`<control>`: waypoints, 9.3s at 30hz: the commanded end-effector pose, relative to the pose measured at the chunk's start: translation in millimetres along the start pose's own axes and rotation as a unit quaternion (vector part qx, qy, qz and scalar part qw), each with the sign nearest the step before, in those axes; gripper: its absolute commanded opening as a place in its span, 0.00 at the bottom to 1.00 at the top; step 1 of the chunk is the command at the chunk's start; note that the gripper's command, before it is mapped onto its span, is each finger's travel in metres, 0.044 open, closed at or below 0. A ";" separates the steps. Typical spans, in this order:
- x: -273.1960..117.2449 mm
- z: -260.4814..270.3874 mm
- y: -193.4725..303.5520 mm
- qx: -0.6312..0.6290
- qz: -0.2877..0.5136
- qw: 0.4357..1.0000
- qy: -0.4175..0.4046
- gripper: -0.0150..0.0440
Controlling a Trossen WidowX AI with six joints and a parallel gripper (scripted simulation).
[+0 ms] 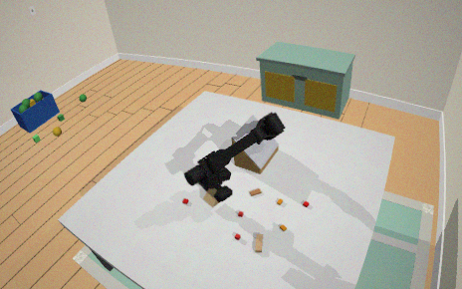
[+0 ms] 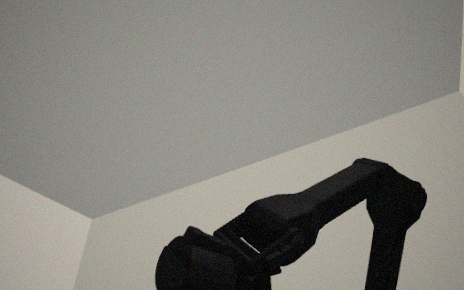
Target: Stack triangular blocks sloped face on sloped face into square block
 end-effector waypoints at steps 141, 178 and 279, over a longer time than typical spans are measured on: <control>26.2 17.5 -76.6 0.757 0.229 0.558 0.251 1.00; 14.5 25.8 -159.1 0.882 -0.057 0.000 0.468 1.00; 66.2 15.6 -77.9 0.875 -0.089 -0.007 0.475 0.42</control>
Point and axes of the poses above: the point midway between the two fingers, 35 mm back from their tips, its own x axis out along the fingers, its own z axis across the jaws, y = z × x, the point moved 6 cm from there along -x, back along the fingers, and after that the axes turned 9 degrees about x, right-handed, at the moved point
